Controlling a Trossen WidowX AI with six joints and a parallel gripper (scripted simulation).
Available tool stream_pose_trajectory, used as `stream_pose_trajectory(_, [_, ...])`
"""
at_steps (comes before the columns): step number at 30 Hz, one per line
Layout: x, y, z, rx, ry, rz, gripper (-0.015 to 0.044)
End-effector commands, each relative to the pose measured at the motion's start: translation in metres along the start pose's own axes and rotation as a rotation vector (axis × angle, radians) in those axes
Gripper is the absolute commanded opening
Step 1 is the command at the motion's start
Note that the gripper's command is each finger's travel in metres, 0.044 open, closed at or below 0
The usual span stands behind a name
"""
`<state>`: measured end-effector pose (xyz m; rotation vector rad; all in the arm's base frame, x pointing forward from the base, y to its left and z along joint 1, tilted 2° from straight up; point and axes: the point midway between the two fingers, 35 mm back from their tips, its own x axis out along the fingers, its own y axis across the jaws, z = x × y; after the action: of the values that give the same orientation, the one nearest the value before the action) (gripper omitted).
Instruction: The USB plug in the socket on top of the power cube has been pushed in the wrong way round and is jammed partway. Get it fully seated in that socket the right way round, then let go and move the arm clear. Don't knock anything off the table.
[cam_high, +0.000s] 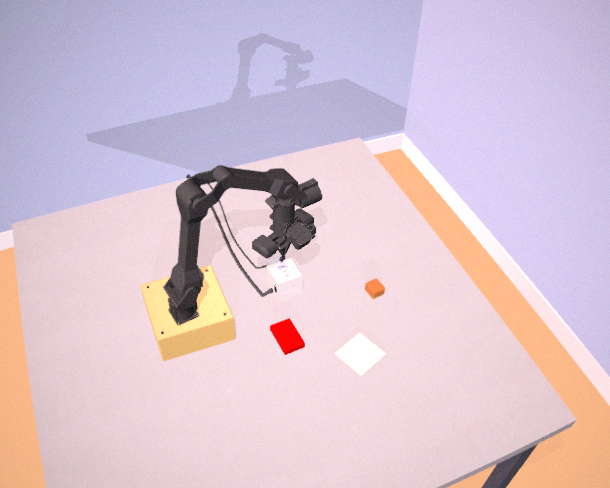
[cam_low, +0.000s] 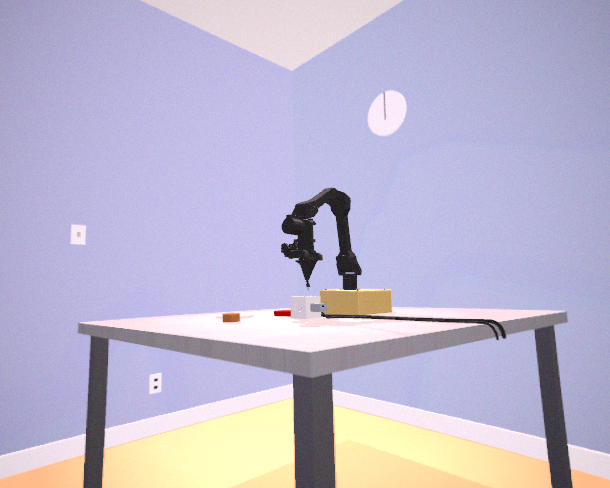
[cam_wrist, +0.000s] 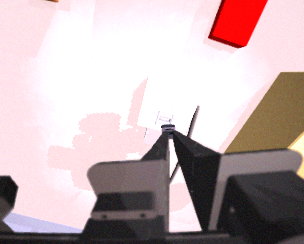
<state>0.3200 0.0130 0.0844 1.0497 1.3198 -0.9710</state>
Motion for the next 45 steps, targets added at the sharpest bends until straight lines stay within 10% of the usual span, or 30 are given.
stream_pose_trajectory(1, [0.0004, -0.0004, -0.0001, -0.08, 0.001, -0.002, 0.0])
stream_pose_trajectory(45, [0.0004, -0.0004, -0.0001, -1.232, 0.002, -0.001, 0.0])
